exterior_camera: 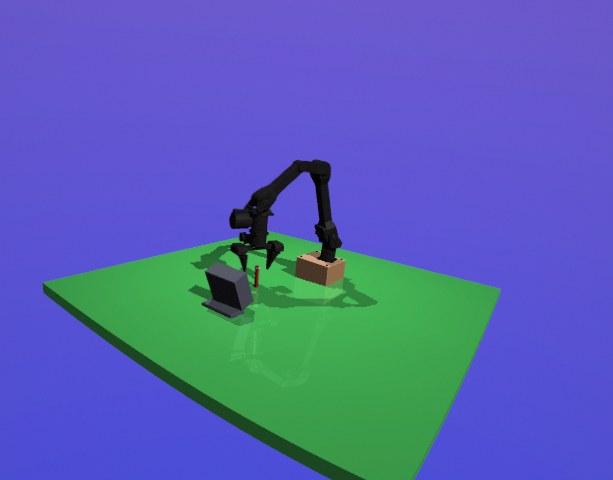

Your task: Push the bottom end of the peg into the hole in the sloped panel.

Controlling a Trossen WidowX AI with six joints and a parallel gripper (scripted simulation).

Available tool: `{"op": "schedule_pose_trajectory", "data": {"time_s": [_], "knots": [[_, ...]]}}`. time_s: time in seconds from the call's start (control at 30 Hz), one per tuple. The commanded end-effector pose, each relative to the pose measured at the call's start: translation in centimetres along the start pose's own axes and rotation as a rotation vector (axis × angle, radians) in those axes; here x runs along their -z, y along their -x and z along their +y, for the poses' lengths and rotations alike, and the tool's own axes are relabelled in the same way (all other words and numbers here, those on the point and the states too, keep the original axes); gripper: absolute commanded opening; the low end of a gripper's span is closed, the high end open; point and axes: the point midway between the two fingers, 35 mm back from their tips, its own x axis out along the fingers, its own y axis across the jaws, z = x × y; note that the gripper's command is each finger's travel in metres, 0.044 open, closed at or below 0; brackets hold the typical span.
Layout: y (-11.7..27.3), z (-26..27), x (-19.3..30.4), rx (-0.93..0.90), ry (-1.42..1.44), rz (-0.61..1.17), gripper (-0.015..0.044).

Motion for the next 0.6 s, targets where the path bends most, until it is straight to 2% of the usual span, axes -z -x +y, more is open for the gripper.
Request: {"op": "schedule_pose_trajectory", "data": {"time_s": [0.0,0.47,0.57], "knots": [[-0.8,-0.3,0.1,0.007,-0.002,0.005,0.044],[-2.6,-0.5,0.1,0.007,-0.002,0.005,0.044],[-2.3,-0.2,0.0,0.003,0.001,0.0,0.0361]]}}
